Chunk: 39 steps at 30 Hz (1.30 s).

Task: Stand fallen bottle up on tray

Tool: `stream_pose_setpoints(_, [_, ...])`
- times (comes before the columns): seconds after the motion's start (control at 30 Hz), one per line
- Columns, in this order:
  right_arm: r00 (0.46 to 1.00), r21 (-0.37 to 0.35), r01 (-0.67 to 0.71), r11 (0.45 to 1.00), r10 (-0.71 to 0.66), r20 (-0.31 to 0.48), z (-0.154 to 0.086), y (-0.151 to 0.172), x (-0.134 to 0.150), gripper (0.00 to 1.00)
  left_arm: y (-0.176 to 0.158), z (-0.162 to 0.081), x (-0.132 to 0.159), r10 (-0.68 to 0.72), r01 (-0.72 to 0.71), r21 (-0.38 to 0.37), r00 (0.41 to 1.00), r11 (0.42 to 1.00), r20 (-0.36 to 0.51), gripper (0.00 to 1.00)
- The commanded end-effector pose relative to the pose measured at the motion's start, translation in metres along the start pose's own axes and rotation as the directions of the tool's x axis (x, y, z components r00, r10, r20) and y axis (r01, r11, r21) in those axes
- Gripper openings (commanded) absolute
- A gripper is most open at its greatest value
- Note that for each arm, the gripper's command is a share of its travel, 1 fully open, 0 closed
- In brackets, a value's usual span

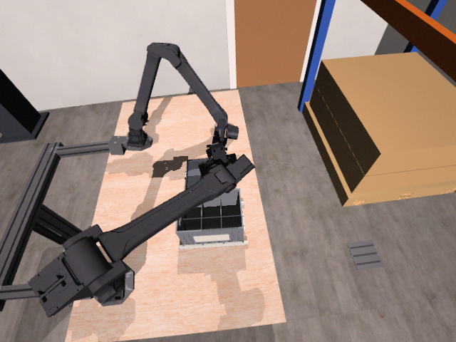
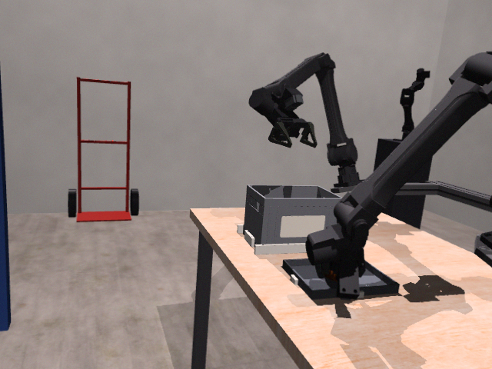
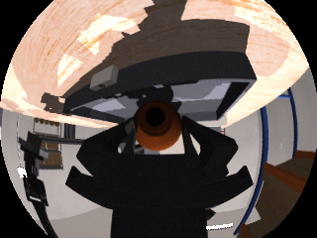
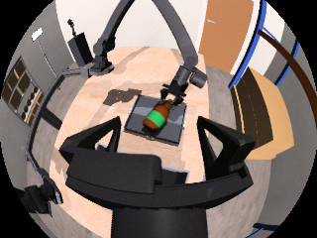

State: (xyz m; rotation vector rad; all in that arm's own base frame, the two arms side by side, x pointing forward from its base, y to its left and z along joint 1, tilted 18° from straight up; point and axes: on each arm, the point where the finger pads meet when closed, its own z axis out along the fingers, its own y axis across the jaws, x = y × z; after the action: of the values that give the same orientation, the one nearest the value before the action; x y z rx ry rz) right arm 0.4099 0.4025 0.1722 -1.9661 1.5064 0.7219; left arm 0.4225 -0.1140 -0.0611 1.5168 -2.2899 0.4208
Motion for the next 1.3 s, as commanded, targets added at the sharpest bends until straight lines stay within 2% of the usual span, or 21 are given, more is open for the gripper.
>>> stream_pose_setpoints(0.0, [1.000, -0.001, 0.012, 1.000, -0.012, 0.002, 0.002, -0.002, -0.001, 1.00, -0.003, -0.002, 0.002, 0.006, -0.006, 0.008, 1.000, 1.000, 0.000, 0.57])
stream_pose_setpoints(0.13, [1.000, -0.001, 0.012, 1.000, -0.012, 0.002, 0.002, -0.002, -0.001, 1.00, -0.003, -0.002, 0.002, 0.006, -0.006, 0.008, 1.000, 1.000, 0.000, 0.57])
stream_pose_setpoints(0.17, [1.000, -0.001, 0.012, 1.000, -0.012, 0.002, 0.002, -0.002, -0.001, 1.00, -0.003, -0.002, 0.002, 0.006, -0.006, 0.008, 1.000, 1.000, 0.000, 0.53])
stream_pose_setpoints(0.23, [1.000, -0.001, 0.012, 1.000, -0.012, 0.002, 0.002, -0.002, -0.001, 1.00, -0.003, -0.002, 0.002, 0.006, -0.006, 0.008, 1.000, 1.000, 0.000, 0.53])
stream_pose_setpoints(0.9, [1.000, -0.001, 0.012, 1.000, -0.012, 0.002, 0.002, -0.002, -0.001, 1.00, -0.003, -0.002, 0.002, 0.006, -0.006, 0.008, 1.000, 1.000, 0.000, 0.28])
stream_pose_setpoints(0.97, [1.000, -0.001, 0.012, 1.000, -0.012, 0.002, 0.002, -0.002, -0.001, 1.00, -0.003, -0.002, 0.002, 0.006, -0.006, 0.008, 1.000, 1.000, 0.000, 0.05])
stream_pose_setpoints(1.0, [1.000, -0.001, 0.012, 1.000, -0.012, 0.002, 0.002, -0.002, -0.001, 1.00, -0.003, -0.002, 0.002, 0.006, -0.006, 0.008, 1.000, 1.000, 0.000, 0.00])
stream_pose_setpoints(1.03, [1.000, -0.001, 0.012, 1.000, -0.012, 0.002, 0.002, -0.002, -0.001, 1.00, -0.003, -0.002, 0.002, 0.006, -0.006, 0.008, 1.000, 1.000, 0.000, 0.00])
stream_pose_setpoints(1.1, [1.000, -0.001, 0.012, 1.000, -0.012, 0.002, 0.002, -0.002, -0.001, 1.00, -0.007, -0.008, 0.011, 0.014, -0.014, 0.018, 1.000, 1.000, 0.003, 0.23])
stream_pose_setpoints(1.13, [1.000, -0.001, 0.012, 1.000, -0.012, 0.002, 0.002, -0.002, -0.001, 1.00, -0.005, -0.009, 0.014, 0.011, -0.011, 0.009, 1.000, 1.000, 0.000, 0.28])
stream_pose_setpoints(1.27, [1.000, -0.001, 0.012, 1.000, -0.012, 0.002, 0.002, -0.002, -0.001, 1.00, -0.005, -0.017, 0.022, 0.012, -0.012, 0.011, 1.000, 1.000, -0.001, 0.28])
